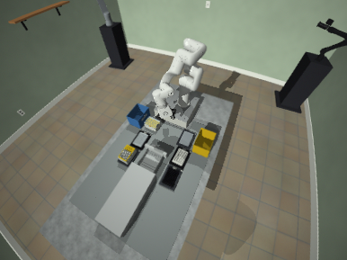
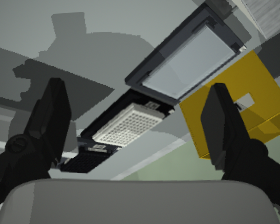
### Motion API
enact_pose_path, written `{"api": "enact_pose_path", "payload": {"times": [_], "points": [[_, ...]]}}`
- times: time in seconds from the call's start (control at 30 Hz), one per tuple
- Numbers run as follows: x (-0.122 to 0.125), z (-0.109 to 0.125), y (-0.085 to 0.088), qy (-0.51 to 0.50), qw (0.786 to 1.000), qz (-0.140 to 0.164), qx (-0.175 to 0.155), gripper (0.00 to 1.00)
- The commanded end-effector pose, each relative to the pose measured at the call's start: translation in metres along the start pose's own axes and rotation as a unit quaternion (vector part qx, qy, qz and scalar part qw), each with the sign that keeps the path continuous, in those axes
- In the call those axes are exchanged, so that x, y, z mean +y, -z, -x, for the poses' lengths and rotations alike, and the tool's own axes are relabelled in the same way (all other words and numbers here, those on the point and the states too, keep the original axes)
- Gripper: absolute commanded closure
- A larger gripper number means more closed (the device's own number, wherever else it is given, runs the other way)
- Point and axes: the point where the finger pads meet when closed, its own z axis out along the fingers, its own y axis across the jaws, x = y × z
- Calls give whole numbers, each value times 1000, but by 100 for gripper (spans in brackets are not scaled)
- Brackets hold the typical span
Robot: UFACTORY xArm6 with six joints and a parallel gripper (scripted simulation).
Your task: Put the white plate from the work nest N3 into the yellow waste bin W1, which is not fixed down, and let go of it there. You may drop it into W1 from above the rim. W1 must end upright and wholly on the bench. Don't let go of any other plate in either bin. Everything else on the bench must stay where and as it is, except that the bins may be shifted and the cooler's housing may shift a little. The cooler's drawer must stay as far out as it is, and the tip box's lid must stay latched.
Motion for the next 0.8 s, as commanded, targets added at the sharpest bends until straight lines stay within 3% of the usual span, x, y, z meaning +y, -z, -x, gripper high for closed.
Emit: {"api": "enact_pose_path", "payload": {"times": [0.0, 0.53, 0.77], "points": [[-1, 1, 1, 0, 1000, -1, -1, 0], [-1, 1, 1, 0, 1000, -1, -1, 0], [-12, 20, 13, 116, 993, -7, 8, 0]]}}
